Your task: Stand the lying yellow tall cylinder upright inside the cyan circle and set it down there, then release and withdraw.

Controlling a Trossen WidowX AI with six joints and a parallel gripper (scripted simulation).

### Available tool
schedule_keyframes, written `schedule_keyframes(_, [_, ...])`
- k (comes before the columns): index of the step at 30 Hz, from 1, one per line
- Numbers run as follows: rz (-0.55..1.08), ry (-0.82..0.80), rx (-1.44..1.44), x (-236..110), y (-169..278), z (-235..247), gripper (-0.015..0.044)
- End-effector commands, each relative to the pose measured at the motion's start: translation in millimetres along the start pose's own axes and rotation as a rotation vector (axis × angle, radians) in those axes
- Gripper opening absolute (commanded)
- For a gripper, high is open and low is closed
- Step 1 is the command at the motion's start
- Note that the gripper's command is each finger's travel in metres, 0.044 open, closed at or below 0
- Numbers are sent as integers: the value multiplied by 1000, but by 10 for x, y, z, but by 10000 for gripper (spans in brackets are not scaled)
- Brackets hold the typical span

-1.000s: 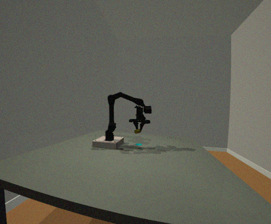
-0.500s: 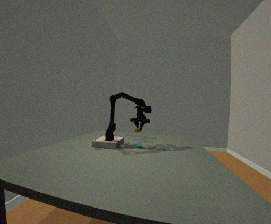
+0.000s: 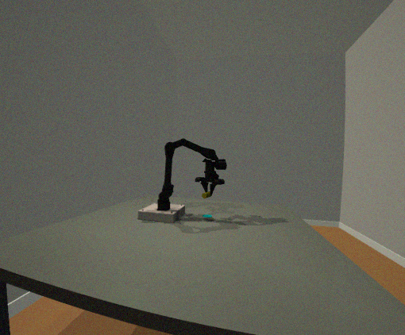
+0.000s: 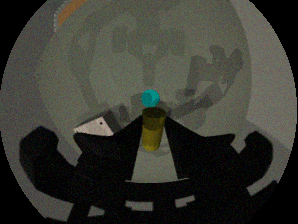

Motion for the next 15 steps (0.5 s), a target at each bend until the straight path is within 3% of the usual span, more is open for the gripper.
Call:
schedule_keyframes(1, [-30, -11, 21, 21, 10, -22, 105])
schedule_keyframes(15, [-128, -45, 65, 127, 39, -95, 105])
Point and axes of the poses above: the point midway between the two fingers, 35 mm back from their tips, its own x axis out along the fingers, its own z axis across the jaws, y = z × x, the point moved 9 cm from there along -x, back along the fingers, and after that the axes turned 7 degrees about x, right-handed, at the moved point
